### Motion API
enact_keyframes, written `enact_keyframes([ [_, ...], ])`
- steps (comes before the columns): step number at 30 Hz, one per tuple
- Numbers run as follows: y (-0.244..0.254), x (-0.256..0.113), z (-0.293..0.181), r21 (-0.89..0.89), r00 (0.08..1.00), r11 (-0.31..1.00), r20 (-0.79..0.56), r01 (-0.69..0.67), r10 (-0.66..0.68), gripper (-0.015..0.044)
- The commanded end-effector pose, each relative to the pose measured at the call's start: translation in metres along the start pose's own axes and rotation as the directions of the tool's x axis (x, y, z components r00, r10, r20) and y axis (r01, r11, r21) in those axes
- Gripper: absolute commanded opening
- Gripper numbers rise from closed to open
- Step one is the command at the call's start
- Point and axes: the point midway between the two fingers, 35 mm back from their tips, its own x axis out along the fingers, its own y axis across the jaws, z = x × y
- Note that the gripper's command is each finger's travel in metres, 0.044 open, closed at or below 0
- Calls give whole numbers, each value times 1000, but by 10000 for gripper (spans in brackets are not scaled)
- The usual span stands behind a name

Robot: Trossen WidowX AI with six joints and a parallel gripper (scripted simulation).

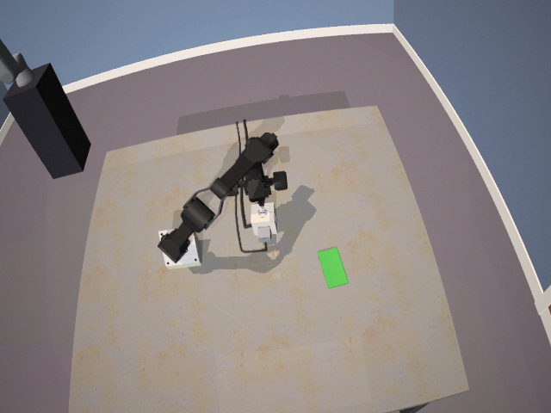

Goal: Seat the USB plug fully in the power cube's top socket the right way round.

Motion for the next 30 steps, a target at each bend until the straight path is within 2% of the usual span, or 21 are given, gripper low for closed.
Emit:
enact_keyframes([
  [1,-1,2,1,2,1000,1000,11,2,-2,0],
  [30,-2,5,3,8,999,1000,34,3,-3,0],
])
